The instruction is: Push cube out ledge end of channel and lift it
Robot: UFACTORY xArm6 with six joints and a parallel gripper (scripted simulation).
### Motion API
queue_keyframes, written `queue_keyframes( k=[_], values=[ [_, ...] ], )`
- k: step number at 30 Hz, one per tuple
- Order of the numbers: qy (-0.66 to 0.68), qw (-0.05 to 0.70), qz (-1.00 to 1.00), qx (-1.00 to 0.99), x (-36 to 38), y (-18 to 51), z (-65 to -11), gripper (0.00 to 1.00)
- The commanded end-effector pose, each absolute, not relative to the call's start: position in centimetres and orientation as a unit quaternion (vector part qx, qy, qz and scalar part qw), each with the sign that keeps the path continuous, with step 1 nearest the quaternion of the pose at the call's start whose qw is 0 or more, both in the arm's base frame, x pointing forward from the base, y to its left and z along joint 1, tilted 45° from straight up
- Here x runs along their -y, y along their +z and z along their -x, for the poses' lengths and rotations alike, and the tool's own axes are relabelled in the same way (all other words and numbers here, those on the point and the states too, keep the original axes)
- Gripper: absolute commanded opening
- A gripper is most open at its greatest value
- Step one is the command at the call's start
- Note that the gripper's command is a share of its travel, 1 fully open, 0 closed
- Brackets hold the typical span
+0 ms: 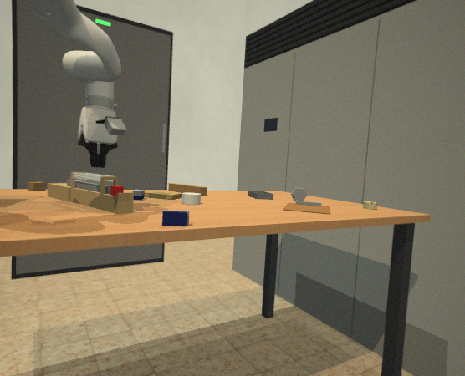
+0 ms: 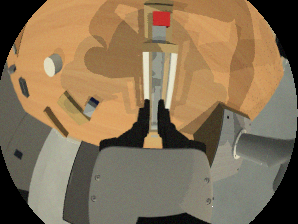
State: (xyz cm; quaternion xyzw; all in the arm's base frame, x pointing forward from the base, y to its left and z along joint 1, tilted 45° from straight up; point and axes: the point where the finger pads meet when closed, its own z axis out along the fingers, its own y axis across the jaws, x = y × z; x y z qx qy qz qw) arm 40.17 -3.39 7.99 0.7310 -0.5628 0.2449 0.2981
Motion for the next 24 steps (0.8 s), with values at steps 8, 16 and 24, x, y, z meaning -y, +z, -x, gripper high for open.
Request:
queue_keyframes(
  k=[8,16,24],
  values=[
    [0.243,0.293,-0.735,0.561,11.9,17.0,-42.5,0.43],
    [0.243,0.293,-0.735,0.561,11.9,17.0,-42.5,0.43],
    [0.243,0.293,-0.735,0.561,11.9,17.0,-42.5,0.43]
  ],
)
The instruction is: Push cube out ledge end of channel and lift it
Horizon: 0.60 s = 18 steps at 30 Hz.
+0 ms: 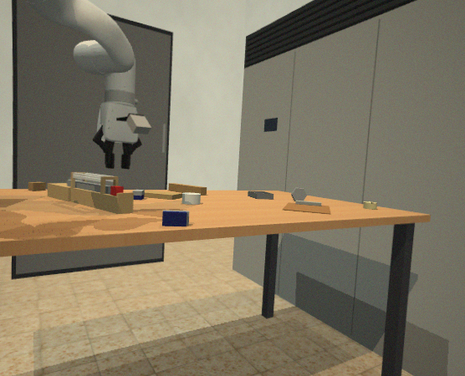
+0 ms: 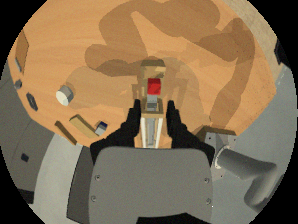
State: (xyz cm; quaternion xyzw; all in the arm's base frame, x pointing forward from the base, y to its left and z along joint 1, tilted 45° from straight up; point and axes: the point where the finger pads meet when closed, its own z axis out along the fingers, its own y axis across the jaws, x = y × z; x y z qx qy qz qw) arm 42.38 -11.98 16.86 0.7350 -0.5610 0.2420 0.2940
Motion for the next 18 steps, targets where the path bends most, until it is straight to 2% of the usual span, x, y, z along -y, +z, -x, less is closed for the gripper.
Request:
queue_keyframes(
  k=[1,10,18],
  values=[
    [0.243,0.293,-0.735,0.561,11.9,17.0,-42.5,0.43],
    [0.243,0.293,-0.735,0.561,12.0,16.9,-42.5,0.43],
    [0.243,0.293,-0.735,0.561,15.0,13.9,-42.6,0.43]
  ],
)
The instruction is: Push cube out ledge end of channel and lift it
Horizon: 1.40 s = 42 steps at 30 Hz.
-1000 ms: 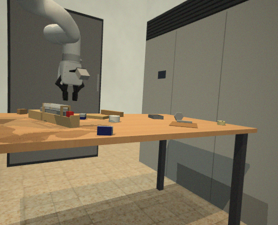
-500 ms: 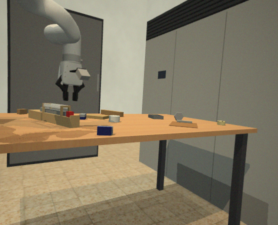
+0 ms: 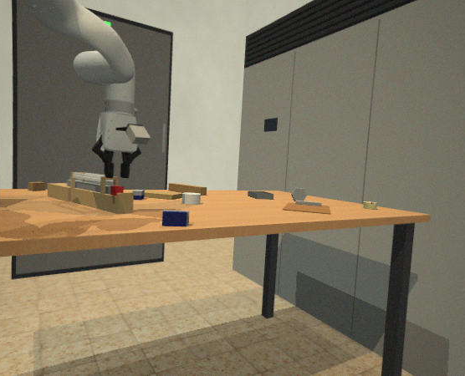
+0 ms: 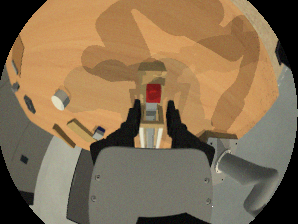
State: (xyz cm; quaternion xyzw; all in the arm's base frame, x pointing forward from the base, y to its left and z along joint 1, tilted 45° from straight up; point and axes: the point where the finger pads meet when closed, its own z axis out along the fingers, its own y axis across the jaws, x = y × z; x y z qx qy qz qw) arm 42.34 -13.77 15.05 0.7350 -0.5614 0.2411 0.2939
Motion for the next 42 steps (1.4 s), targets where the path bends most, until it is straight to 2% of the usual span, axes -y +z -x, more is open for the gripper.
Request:
queue_keyframes(
  k=[1,34,35,42],
  values=[
    [0.243,0.293,-0.735,0.561,15.1,13.8,-42.6,0.43],
    [0.243,0.293,-0.735,0.561,16.9,12.0,-42.7,0.43],
    [0.243,0.293,-0.735,0.561,16.9,12.0,-42.7,0.0],
    [0.243,0.293,-0.735,0.561,16.9,12.0,-42.7,0.0]
  ],
)
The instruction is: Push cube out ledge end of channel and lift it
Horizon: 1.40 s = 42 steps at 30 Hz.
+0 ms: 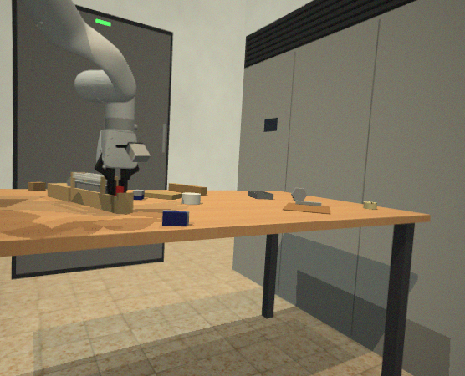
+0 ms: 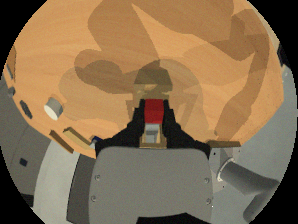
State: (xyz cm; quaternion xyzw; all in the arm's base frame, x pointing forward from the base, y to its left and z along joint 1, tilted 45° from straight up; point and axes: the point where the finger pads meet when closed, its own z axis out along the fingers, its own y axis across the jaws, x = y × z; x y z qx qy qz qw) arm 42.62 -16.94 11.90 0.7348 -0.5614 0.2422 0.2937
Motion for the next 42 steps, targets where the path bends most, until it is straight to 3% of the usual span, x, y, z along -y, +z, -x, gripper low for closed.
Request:
queue_keyframes(
  k=[1,31,42],
  values=[
    [0.243,0.293,-0.735,0.561,16.9,12.0,-42.7,0.0],
    [0.243,0.293,-0.735,0.561,16.8,12.1,-42.7,0.0],
    [0.243,0.293,-0.735,0.561,12.3,16.6,-42.5,0.0]
  ],
)
